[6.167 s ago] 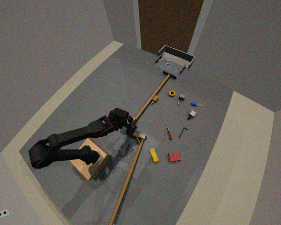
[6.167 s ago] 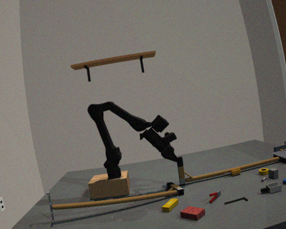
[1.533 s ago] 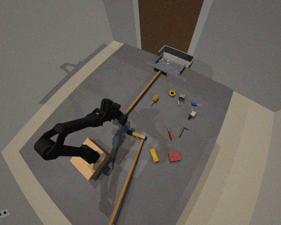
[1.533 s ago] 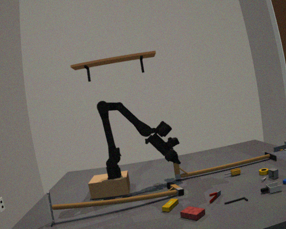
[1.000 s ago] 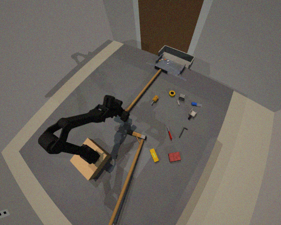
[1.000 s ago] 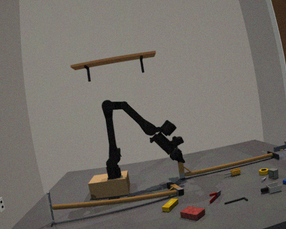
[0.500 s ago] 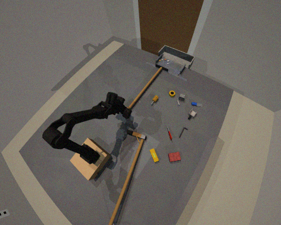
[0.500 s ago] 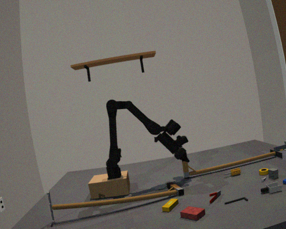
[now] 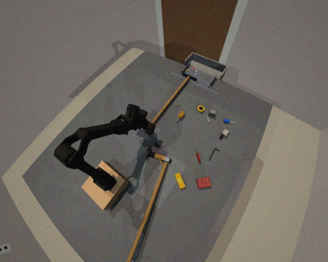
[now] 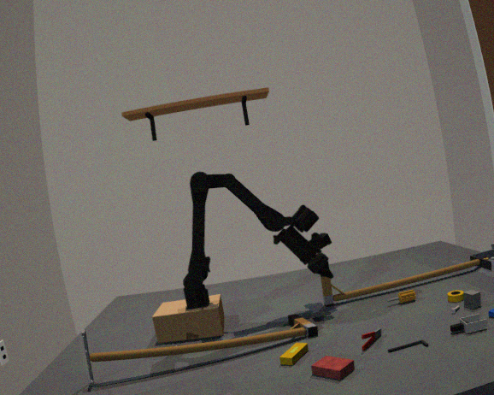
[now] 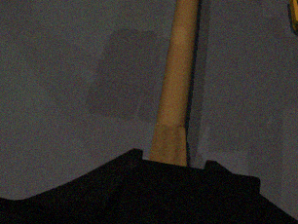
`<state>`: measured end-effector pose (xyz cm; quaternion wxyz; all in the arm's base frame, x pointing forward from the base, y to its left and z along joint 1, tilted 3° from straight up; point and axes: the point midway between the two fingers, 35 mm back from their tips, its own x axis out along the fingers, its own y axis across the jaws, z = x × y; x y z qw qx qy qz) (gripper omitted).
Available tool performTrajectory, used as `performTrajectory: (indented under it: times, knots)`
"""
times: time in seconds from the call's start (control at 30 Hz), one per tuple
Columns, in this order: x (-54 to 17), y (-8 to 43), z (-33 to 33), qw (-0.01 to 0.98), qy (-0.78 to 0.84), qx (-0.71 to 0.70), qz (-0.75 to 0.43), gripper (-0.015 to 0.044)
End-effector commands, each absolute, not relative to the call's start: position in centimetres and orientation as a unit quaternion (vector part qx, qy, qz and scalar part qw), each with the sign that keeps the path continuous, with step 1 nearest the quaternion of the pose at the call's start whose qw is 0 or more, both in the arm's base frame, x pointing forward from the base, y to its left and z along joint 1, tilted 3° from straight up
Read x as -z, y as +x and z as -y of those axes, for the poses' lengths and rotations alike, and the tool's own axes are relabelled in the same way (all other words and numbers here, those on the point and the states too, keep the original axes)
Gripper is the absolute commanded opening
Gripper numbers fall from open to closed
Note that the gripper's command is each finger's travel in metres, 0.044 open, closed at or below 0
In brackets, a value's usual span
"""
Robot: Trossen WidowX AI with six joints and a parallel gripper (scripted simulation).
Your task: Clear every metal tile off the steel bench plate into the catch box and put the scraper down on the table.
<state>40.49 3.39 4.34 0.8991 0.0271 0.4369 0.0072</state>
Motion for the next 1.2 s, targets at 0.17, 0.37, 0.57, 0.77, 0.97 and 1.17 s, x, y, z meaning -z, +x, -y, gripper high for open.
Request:
performTrajectory:
  times: [0.17, 0.37, 0.57, 0.77, 0.97, 1.17]
  knots:
    - [-4.7, 42.2, -3.6, 0.902, 0.027, -0.009, -0.432, 0.0]
    - [-4.7, 43.1, -3.7, 0.902, 0.027, -0.009, -0.431, 0.0]
    - [-4.8, 43.7, -3.7, 0.902, 0.027, -0.009, -0.431, 0.0]
    - [-4.9, 44.7, -3.7, 0.902, 0.027, -0.009, -0.431, 0.0]
    - [-5.0, 45.7, -3.7, 0.902, 0.027, -0.009, -0.43, 0.0]
    - [-5.1, 46.6, -3.6, 0.902, 0.027, -0.009, -0.43, 0.0]
